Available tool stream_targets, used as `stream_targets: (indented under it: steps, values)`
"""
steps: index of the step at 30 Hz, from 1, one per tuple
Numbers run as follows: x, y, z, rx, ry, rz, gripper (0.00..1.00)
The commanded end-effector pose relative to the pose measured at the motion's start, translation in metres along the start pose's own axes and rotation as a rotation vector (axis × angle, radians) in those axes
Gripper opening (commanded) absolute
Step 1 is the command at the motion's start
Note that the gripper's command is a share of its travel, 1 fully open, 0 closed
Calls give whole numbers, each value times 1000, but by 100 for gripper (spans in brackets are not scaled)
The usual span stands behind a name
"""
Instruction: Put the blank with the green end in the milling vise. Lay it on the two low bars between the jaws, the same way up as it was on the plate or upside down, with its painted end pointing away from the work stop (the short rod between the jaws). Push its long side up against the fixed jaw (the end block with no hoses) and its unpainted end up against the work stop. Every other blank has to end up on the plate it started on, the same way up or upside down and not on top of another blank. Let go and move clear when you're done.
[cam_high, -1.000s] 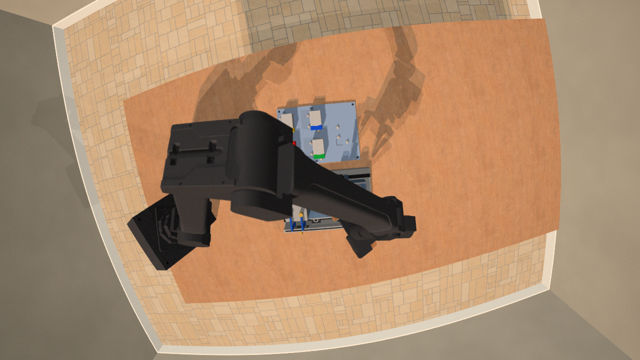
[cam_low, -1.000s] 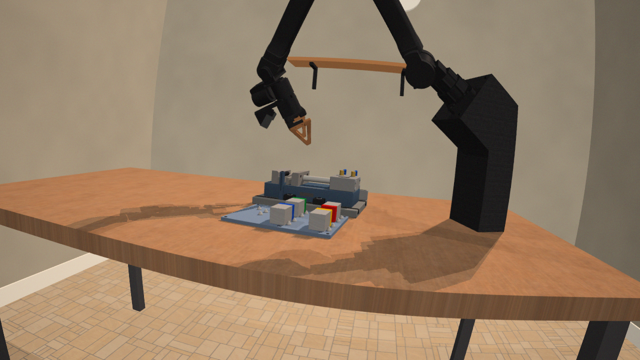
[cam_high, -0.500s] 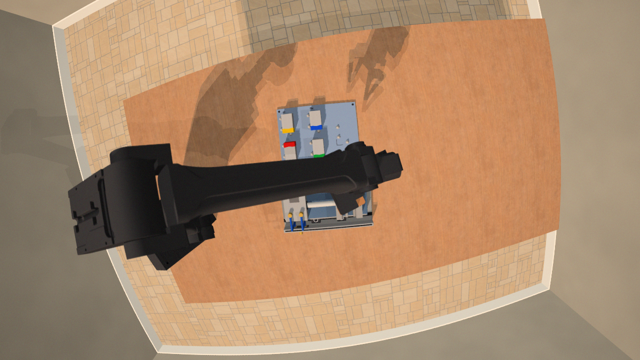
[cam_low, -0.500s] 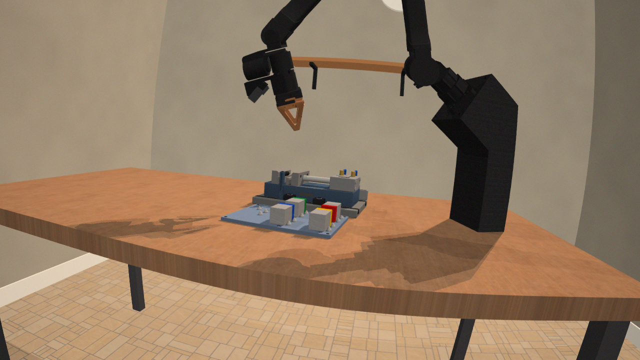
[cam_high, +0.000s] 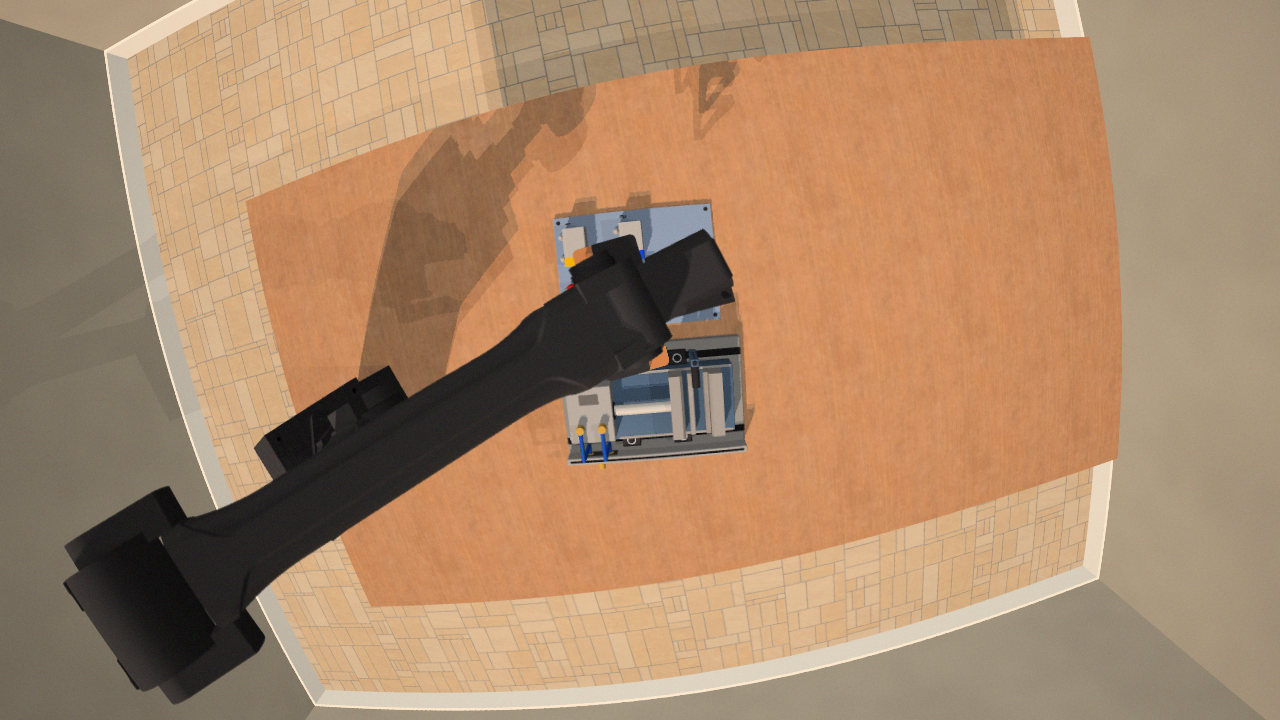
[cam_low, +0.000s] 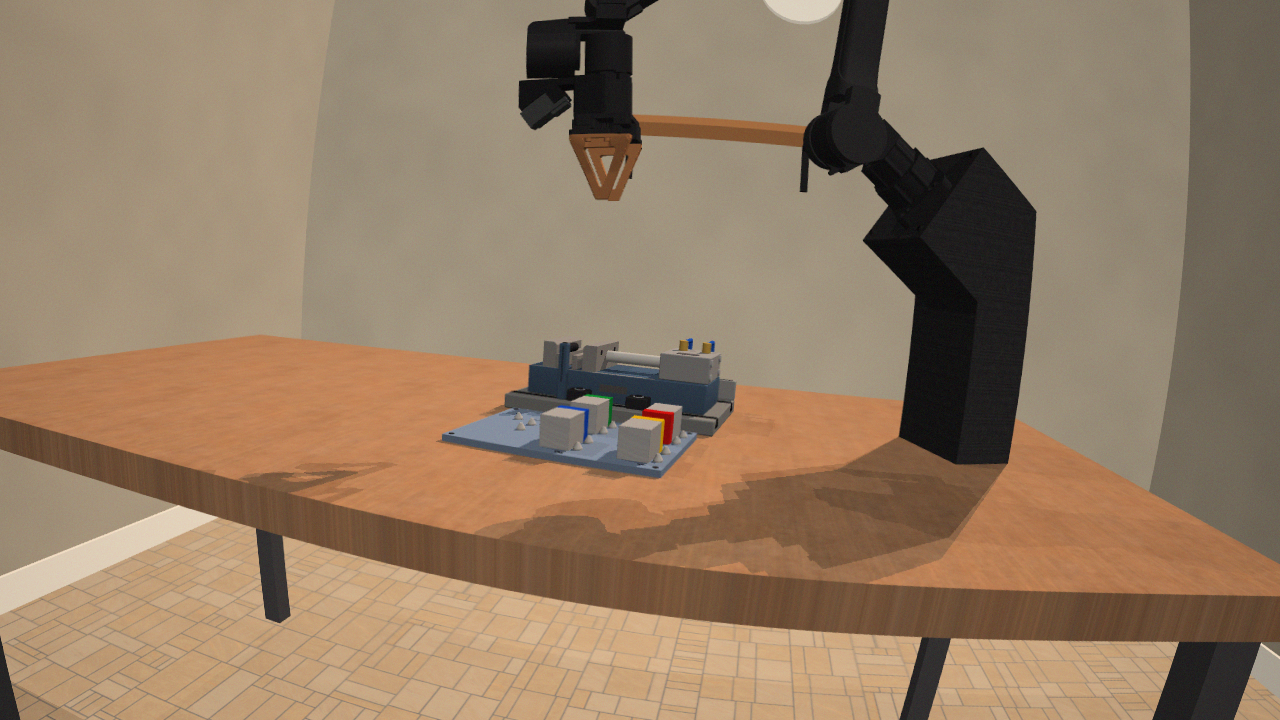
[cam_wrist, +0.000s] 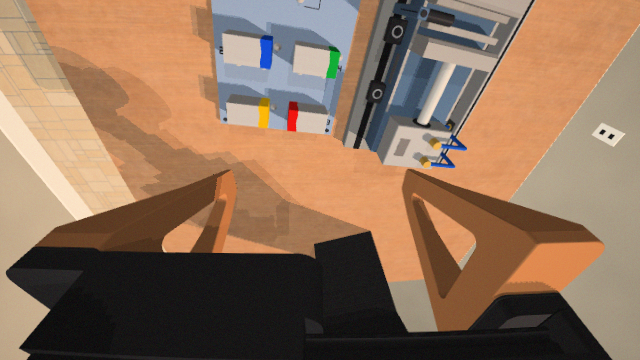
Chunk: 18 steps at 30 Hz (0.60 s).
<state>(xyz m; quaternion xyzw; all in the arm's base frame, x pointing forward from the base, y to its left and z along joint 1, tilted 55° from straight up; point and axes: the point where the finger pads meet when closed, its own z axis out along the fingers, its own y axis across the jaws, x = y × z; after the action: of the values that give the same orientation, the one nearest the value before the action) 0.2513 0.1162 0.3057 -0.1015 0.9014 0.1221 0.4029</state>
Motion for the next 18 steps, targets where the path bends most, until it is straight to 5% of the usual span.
stream_targets:
  steps: [1, 8, 13, 18]
  values:
    - [17, 16, -16, -43, -29, 121, 100]
    - [31, 27, -30, -107, -60, 175, 100]
    - [34, 29, -23, -99, -35, 173, 100]
    - [26, 27, -33, -107, -67, 184, 100]
